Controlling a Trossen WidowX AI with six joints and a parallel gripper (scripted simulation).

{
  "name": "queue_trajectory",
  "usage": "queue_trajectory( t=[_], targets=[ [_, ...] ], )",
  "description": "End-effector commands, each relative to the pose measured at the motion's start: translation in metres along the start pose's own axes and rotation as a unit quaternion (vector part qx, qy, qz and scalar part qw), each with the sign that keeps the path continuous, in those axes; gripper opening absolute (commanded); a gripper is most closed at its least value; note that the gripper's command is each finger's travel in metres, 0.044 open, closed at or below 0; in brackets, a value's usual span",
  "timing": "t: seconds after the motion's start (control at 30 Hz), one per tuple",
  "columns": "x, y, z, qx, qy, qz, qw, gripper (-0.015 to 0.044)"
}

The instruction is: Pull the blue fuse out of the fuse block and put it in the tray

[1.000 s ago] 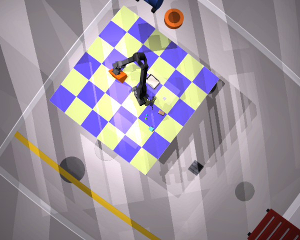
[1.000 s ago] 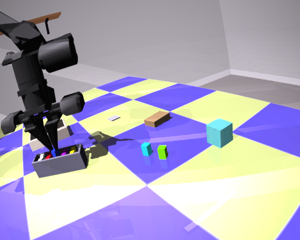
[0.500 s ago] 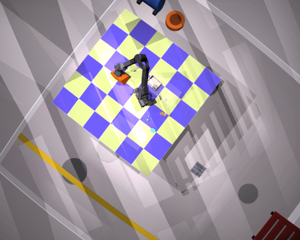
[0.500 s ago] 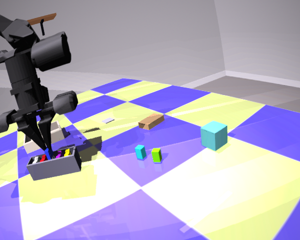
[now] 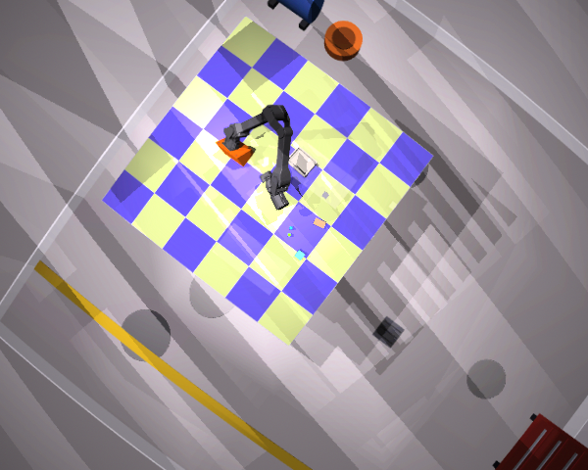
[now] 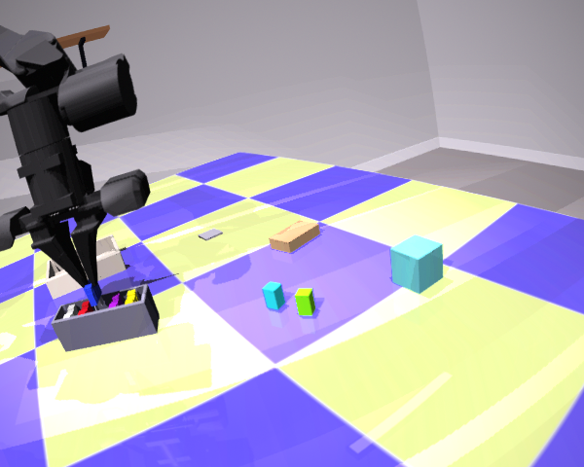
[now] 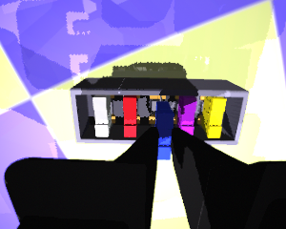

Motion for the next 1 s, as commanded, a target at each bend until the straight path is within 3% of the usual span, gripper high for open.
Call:
queue_trajectory(
  t=[0.0, 0.97],
  targets=[
    [0.003, 0.0, 0.0, 0.003, -0.001, 0.002, 1.0, 0.0],
    [0.032, 0.0, 0.0, 0.003, 0.0, 0.002, 1.0, 0.0]
  ],
)
Point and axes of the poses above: the point midway between the two fingers, 35 mm back from their tips, its own x axis back along the fingers, its own z axis across the jaws, y = z × x, the point moved 5 cm from there along x, back along the fingers, and after that the axes turned 5 degrees about -x, right-handed, at the moved point
